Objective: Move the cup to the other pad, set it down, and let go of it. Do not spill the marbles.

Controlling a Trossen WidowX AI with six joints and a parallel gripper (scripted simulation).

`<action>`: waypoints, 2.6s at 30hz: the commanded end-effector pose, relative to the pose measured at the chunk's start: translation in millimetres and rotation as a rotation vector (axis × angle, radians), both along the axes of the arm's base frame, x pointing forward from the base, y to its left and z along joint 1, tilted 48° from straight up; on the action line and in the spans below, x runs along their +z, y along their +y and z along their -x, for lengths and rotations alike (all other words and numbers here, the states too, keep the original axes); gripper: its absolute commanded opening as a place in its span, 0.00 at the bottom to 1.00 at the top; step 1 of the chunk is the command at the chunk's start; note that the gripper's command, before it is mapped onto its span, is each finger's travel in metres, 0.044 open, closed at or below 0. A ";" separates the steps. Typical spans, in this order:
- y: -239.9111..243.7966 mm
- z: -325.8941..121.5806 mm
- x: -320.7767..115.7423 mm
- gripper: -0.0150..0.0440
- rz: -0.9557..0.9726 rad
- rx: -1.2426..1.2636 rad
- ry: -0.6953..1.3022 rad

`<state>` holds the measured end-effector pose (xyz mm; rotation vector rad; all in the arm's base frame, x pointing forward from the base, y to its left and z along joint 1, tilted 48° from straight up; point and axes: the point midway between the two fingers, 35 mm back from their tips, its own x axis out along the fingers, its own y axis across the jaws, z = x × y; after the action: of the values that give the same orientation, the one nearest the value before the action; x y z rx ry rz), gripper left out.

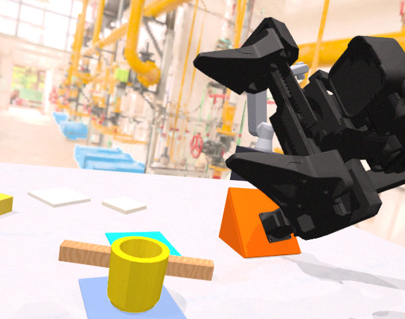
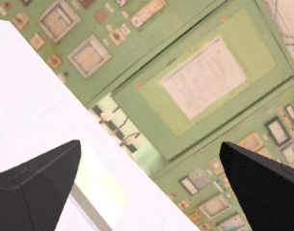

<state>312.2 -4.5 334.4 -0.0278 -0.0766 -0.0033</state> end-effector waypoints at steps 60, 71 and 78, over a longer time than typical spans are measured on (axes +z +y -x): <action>-0.9 7.2 -216.8 0.54 -1.544 -0.176 1.725; 12.4 5.9 -228.6 0.54 -1.545 -0.174 1.725; 21.0 5.6 -235.8 0.54 -1.545 -0.172 1.726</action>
<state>307.6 12.4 101.3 1.4897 1.6653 -0.2044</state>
